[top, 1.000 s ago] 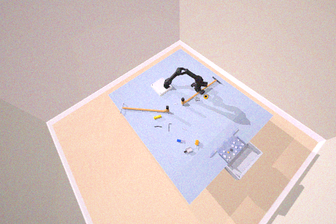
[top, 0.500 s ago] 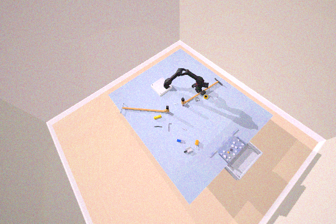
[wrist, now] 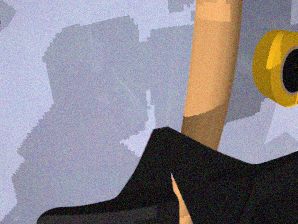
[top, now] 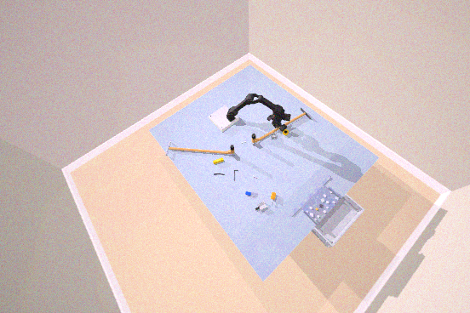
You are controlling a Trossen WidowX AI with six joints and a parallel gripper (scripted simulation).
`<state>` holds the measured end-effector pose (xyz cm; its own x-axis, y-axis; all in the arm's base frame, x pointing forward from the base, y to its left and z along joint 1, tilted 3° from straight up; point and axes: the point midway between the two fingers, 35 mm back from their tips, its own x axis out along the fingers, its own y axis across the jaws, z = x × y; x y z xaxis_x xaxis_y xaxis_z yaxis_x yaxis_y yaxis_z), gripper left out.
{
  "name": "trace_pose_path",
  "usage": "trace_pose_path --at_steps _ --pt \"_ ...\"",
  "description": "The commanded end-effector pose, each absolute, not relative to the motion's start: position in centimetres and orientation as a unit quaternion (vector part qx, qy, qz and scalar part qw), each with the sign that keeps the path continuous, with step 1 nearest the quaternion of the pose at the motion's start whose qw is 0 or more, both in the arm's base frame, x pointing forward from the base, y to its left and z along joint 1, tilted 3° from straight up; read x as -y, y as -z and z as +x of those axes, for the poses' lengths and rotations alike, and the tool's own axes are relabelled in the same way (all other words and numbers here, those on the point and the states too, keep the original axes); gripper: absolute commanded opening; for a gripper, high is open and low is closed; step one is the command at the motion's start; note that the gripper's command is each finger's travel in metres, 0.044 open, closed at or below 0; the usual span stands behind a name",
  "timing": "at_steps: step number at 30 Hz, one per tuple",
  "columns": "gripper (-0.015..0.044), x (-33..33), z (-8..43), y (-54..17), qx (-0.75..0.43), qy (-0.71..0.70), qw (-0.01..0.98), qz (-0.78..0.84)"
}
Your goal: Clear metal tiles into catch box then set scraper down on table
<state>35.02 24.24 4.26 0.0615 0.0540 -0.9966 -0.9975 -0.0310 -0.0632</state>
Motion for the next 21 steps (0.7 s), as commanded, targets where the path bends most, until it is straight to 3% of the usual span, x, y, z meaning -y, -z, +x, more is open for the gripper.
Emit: trace_pose_path --at_steps 1,21 --pt "0.0 -24.3 35.7 -4.2 -0.459 -0.506 0.521 -0.511" --pt "0.0 -24.1 36.4 -6.8 -0.462 -0.505 0.521 -0.511"
